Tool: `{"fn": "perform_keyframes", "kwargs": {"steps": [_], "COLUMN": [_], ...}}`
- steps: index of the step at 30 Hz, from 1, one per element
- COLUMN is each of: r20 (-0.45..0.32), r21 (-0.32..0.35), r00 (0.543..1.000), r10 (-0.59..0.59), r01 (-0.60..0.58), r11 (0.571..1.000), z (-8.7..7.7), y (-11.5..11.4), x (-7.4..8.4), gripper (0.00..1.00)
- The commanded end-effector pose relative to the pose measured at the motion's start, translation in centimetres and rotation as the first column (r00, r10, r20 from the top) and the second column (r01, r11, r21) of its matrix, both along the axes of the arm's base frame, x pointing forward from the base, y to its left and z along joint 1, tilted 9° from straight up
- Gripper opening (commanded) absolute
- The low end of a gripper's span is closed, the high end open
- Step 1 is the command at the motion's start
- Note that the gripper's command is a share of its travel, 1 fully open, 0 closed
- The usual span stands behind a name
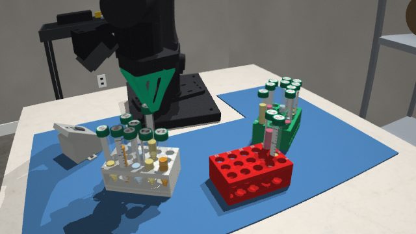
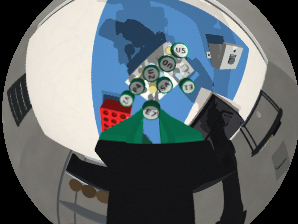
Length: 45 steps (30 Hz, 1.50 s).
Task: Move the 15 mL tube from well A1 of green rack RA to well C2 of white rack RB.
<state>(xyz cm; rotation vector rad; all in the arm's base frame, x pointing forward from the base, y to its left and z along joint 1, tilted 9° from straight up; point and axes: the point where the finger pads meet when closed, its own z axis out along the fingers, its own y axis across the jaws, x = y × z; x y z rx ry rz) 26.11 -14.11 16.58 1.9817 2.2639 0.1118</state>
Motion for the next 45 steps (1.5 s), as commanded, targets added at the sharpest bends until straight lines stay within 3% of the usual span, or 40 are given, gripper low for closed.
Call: {"fn": "perform_keyframes", "kwargs": {"steps": [1, 45], "r20": [0.020, 0.020], "r21": [-0.014, -0.014], "r00": [1.000, 1.000], "r10": [0.000, 0.000], "r01": [0.001, 0.001], "r11": [1.000, 1.000], "z": [0.4, -1.6], "y": [-0.2, -0.1], "x": [0.2, 0.1], "gripper": [0.00, 0.00]}}
